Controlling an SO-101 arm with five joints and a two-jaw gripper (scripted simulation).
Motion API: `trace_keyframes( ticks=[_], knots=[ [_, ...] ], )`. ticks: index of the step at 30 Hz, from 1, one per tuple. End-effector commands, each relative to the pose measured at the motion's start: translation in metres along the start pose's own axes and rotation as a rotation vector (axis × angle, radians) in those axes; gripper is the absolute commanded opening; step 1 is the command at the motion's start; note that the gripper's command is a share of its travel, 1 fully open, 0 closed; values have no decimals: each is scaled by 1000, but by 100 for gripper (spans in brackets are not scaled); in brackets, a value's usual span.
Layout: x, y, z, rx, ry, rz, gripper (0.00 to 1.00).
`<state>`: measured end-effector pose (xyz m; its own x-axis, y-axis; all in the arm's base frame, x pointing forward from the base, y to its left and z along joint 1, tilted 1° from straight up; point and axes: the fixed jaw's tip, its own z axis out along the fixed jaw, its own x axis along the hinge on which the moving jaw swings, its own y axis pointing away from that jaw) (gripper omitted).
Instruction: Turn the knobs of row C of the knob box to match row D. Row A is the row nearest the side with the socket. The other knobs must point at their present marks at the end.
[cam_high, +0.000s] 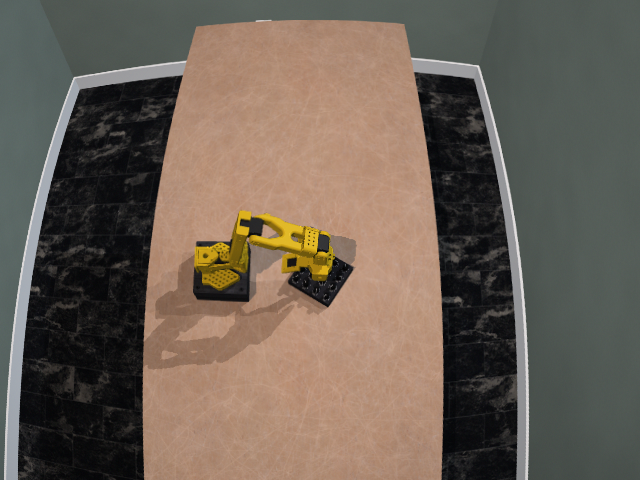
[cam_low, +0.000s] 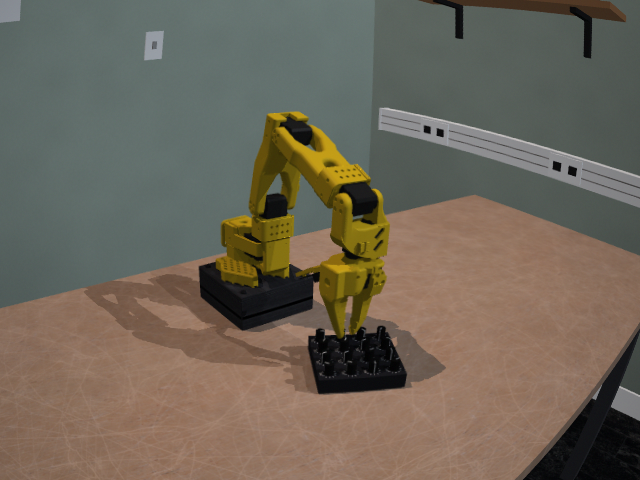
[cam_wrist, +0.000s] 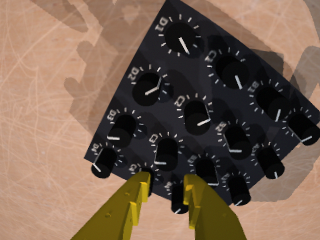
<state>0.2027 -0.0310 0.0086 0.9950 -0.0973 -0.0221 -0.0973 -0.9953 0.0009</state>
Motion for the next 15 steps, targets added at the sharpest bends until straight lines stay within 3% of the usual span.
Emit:
trace_keyframes(
  ticks=[1,15],
  knots=[
    [4,0,-6,1,30,9,8],
    [-15,0,-7,1,30,9,8]
  ],
)
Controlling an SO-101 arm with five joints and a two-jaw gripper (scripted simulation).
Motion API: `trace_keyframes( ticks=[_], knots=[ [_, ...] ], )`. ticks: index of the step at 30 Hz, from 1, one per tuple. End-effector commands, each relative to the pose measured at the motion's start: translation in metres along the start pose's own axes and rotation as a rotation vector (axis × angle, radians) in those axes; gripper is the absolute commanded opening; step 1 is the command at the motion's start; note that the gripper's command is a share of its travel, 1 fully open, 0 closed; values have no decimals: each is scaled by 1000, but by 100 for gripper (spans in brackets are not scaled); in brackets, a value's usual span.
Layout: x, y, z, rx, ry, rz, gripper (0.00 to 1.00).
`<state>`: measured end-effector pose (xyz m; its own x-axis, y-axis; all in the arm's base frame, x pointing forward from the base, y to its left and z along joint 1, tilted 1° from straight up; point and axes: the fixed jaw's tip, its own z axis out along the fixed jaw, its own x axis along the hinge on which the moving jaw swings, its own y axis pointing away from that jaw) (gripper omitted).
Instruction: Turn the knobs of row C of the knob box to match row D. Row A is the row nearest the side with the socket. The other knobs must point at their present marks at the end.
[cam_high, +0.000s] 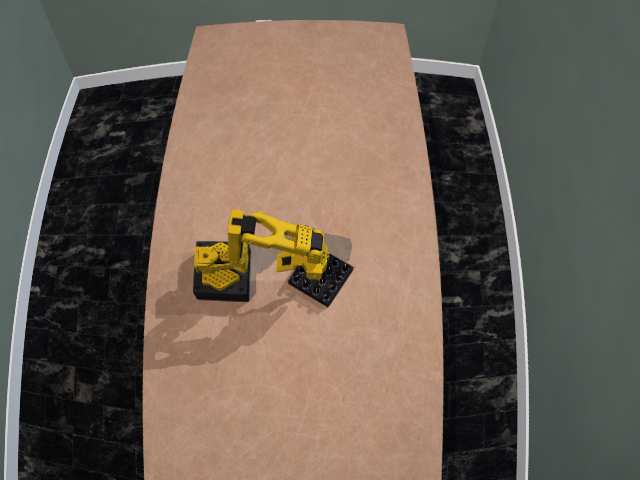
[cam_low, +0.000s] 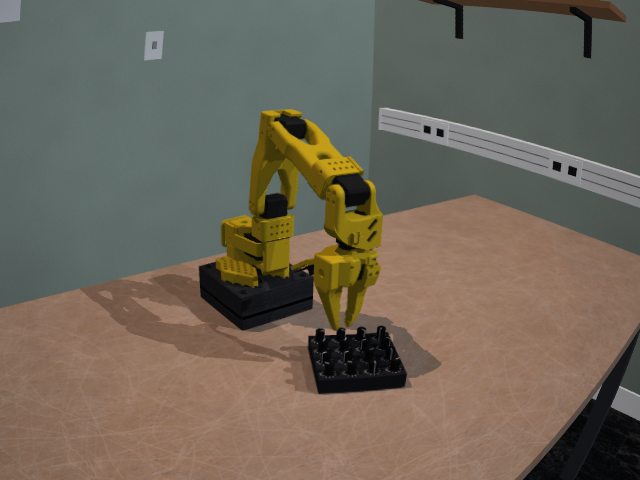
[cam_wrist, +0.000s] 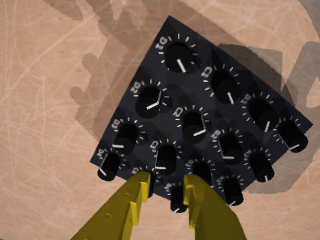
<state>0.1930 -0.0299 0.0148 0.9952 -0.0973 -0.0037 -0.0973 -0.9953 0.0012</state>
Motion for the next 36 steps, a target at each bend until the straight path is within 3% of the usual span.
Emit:
trace_keyframes(
  ticks=[1,12,36],
  knots=[
    [-5,0,-2,1,12,9,8],
    [-24,0,-1,1,12,9,8],
    [-25,2,-1,1,12,63,9]
  ],
)
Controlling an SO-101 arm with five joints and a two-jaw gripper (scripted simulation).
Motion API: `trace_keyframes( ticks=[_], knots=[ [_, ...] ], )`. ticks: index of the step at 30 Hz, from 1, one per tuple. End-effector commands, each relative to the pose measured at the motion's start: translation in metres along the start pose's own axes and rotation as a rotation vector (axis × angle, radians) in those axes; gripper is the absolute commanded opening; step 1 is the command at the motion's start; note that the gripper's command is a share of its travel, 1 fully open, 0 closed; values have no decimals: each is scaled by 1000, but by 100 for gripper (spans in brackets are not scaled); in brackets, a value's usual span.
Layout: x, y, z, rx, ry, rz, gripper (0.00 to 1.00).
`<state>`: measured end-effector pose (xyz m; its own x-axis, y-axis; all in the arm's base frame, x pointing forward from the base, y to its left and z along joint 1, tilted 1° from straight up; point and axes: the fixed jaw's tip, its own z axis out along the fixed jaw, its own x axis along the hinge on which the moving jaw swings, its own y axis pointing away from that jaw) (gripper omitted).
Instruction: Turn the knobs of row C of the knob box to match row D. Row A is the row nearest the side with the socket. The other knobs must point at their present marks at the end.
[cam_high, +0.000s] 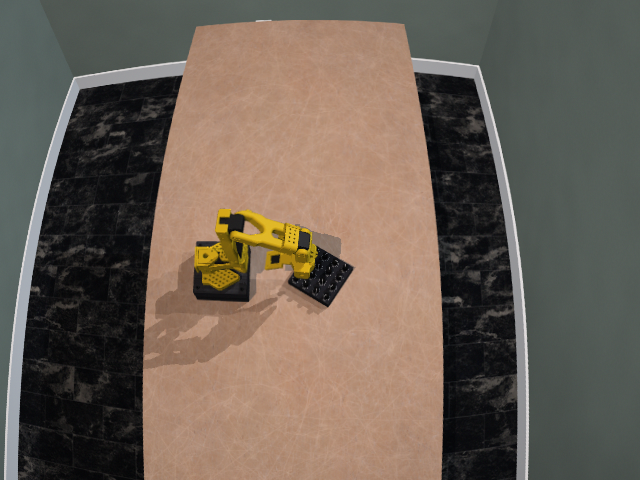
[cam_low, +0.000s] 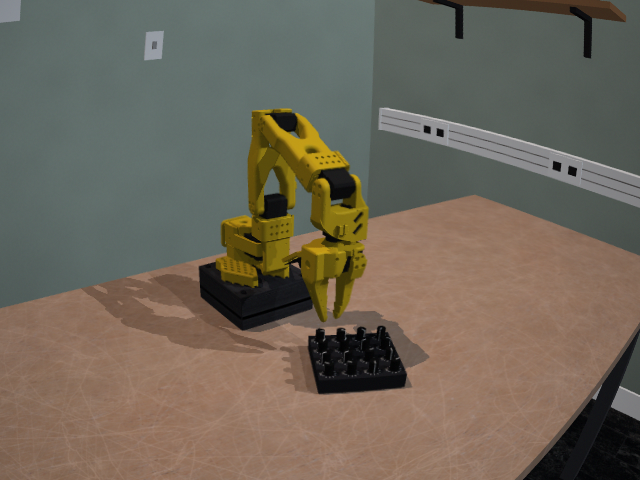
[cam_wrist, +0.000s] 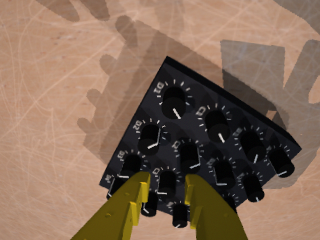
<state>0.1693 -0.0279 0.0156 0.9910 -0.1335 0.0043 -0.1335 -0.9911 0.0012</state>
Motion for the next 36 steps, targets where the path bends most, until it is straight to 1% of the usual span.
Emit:
trace_keyframes(
  ticks=[1,8,14,16,23,31,33,36],
  knots=[
    [-1,2,-1,1,4,37,9],
    [-1,5,-2,1,4,138,10],
    [-1,10,-3,1,4,272,11],
    [-1,10,-3,1,4,272,11],
    [-1,17,-5,1,4,484,12],
    [-2,27,-9,2,4,796,15],
    [-2,27,-9,2,4,796,15],
    [-2,32,-10,2,4,929,16]
  ],
)
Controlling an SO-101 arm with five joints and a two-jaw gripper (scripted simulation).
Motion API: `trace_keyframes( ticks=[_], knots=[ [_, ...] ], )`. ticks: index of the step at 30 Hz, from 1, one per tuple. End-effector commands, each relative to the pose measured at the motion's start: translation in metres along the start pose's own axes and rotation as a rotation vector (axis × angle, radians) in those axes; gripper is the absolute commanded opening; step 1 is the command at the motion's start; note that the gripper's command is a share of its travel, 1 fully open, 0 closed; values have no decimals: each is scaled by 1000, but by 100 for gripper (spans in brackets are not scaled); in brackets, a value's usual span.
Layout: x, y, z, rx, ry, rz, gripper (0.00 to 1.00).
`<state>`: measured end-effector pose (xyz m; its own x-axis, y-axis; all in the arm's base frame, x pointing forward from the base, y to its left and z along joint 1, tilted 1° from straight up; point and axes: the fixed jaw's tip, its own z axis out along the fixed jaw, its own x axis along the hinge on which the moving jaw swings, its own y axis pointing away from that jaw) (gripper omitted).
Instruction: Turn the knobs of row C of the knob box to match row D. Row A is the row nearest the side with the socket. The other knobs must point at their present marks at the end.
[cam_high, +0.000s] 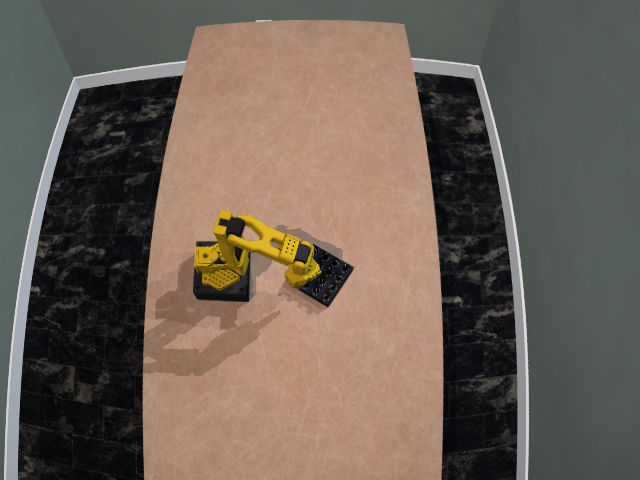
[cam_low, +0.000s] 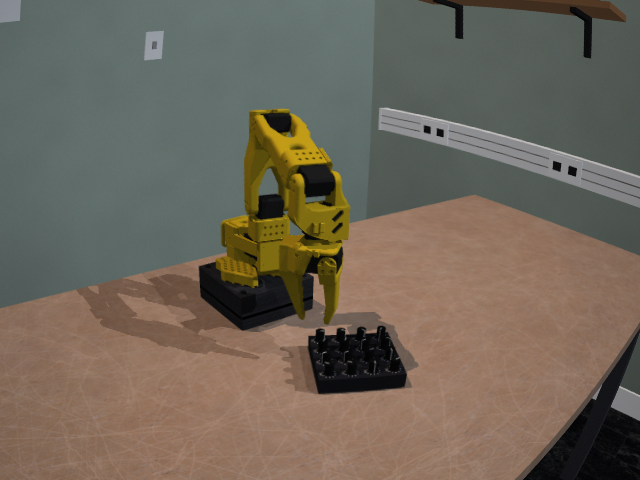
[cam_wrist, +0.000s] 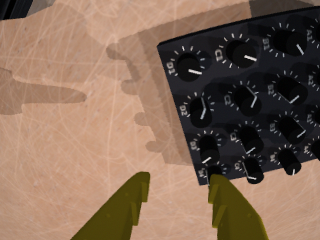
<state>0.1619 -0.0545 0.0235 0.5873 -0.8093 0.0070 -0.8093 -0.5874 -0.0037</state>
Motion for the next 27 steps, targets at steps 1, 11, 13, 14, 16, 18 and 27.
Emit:
trace_keyframes(
  ticks=[1,11,13,14,16,18,27],
  knots=[
    [5,3,-3,2,0,166,16],
    [15,15,-8,1,1,667,20],
    [16,16,-9,1,1,720,21],
    [16,16,-9,1,1,720,21],
    [18,19,-10,1,1,827,22],
    [20,22,-11,1,1,935,23],
    [29,34,-16,2,2,1423,27]
  ],
)
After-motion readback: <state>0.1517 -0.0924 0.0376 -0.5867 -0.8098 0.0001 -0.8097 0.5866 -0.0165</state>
